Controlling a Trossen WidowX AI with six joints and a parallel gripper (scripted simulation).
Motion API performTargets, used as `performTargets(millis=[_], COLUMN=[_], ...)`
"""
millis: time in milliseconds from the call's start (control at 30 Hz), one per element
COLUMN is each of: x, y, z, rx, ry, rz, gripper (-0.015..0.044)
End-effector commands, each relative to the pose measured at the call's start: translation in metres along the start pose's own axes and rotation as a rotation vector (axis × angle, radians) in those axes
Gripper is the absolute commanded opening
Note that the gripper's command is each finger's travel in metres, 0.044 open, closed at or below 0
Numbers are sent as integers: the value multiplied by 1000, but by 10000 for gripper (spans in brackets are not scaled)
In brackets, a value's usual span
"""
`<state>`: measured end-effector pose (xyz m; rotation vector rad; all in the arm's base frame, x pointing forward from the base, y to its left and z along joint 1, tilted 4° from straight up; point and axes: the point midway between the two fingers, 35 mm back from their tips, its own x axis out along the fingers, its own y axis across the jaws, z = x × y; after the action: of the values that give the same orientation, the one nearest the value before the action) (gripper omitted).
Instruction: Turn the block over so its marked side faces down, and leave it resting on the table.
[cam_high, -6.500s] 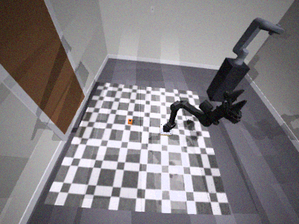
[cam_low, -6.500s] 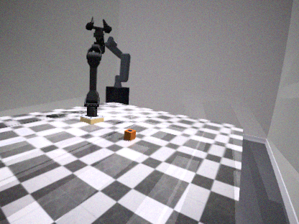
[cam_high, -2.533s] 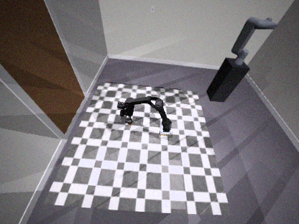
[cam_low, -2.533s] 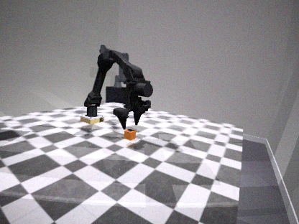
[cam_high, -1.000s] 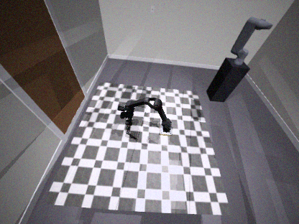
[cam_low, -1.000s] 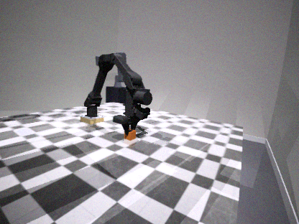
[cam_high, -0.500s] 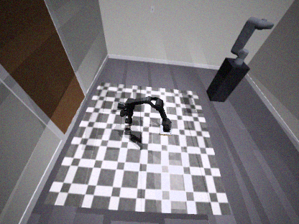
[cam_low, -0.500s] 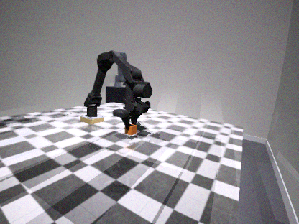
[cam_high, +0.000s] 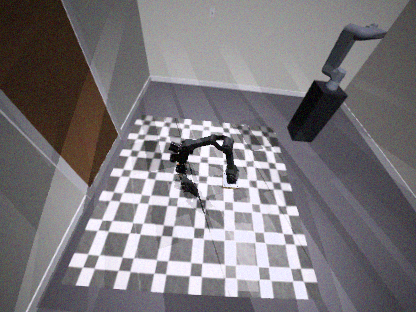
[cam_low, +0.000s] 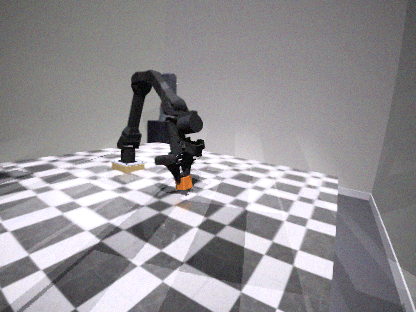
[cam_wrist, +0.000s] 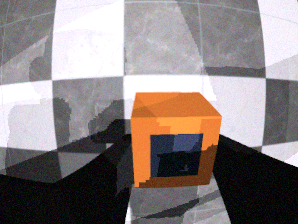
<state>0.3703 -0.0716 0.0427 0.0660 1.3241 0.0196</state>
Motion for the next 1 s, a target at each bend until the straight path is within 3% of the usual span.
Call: performTargets(millis=[0, 600, 967], x=[0, -2, 21], y=[1, 2, -2], z=[-1, -8, -2], rx=[3, -4, 4], ry=[-59, -281, -441], rz=[3, 1, 0], gripper=[0, 0, 0])
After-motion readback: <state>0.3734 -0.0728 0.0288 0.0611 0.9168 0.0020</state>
